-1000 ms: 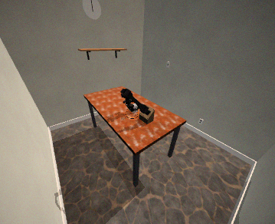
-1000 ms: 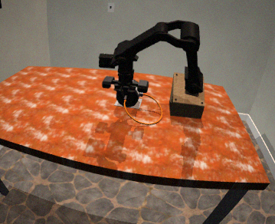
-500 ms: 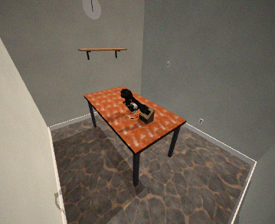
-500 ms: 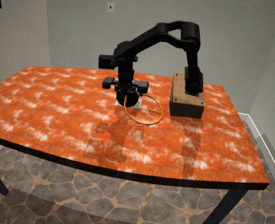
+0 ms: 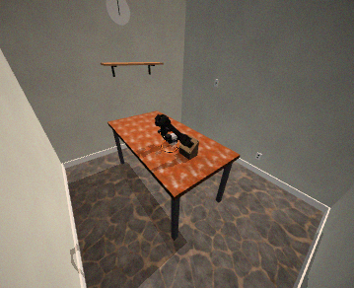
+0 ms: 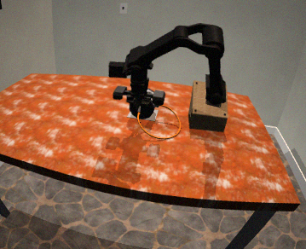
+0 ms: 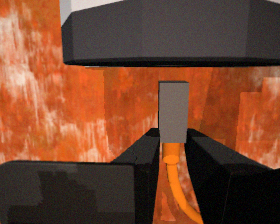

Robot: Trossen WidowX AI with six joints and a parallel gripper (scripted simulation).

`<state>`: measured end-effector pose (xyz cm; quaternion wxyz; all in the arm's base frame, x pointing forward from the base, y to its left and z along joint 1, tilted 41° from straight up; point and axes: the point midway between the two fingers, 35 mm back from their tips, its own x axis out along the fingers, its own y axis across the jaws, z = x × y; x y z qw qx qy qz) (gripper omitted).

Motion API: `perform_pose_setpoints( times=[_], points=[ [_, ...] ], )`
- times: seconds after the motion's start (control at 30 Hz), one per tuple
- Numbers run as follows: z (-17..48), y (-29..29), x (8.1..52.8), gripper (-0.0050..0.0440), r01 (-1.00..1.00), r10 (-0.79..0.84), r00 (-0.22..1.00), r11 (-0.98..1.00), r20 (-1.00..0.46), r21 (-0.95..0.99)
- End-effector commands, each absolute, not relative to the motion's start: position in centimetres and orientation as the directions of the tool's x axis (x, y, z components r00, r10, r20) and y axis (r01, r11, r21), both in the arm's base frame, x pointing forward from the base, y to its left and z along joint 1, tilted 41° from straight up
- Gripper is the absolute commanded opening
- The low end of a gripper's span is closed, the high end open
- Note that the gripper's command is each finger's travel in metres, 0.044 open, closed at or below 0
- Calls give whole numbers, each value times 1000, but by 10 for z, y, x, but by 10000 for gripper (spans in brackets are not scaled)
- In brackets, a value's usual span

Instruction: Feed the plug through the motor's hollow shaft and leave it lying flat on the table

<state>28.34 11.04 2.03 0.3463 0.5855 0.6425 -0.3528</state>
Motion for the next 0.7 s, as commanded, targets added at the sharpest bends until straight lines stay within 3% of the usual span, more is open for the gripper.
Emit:
perform_pose_setpoints(
  times=[0.0, 0.67],
  points=[
    [21, 111, 284, 0, 997, 507, -73, 64, -859, -47],
    [14, 103, 284, 0, 997, 507, -73, 64, -859, -47]
  ],
)
